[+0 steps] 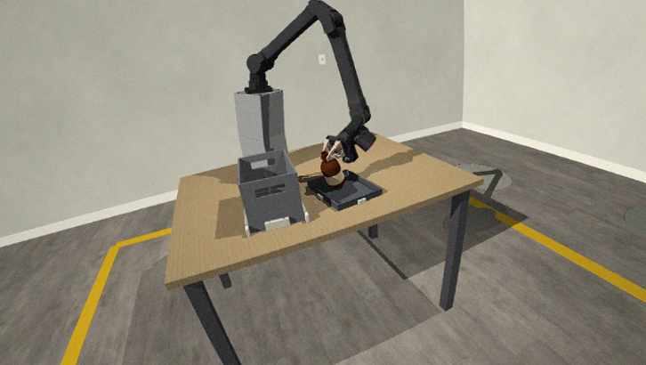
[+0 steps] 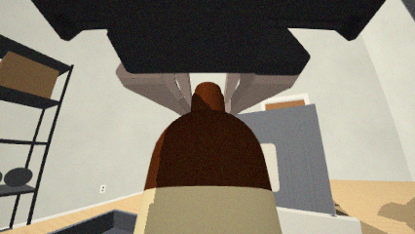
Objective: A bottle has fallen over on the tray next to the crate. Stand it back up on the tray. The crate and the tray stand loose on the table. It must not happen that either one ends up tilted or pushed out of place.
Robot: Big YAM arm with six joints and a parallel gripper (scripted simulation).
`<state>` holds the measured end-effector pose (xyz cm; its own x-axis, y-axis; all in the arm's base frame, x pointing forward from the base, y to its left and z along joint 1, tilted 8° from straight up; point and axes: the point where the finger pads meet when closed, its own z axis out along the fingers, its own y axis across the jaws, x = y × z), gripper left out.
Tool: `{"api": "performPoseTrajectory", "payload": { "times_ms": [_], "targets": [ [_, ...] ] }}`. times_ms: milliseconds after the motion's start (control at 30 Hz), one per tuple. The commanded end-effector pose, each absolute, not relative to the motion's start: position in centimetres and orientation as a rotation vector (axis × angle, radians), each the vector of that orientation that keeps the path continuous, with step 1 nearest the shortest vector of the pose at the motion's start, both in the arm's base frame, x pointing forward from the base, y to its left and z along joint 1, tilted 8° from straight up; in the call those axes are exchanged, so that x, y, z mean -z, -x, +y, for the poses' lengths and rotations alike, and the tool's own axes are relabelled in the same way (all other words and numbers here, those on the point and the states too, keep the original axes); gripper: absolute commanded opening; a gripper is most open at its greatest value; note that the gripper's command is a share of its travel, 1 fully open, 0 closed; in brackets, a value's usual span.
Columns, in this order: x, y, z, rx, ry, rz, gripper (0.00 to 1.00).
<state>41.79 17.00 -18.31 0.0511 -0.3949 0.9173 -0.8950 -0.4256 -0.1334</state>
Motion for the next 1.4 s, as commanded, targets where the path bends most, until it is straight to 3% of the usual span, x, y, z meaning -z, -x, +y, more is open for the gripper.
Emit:
{"api": "performPoseTrajectory", "payload": {
  "times_ms": [0,1167,1200,1367],
  "targets": [
    [18.14,-42.47,17.74,-1.390,-1.853,-1.309,0.00],
    [18.14,-42.47,17.74,-1.390,-1.853,-1.309,0.00],
    [18.14,-42.47,17.74,-1.390,-1.853,-1.309,1.00],
    [18.20,-42.27,17.58,-1.385,-1.854,-1.306,1.00]
  ]
}}
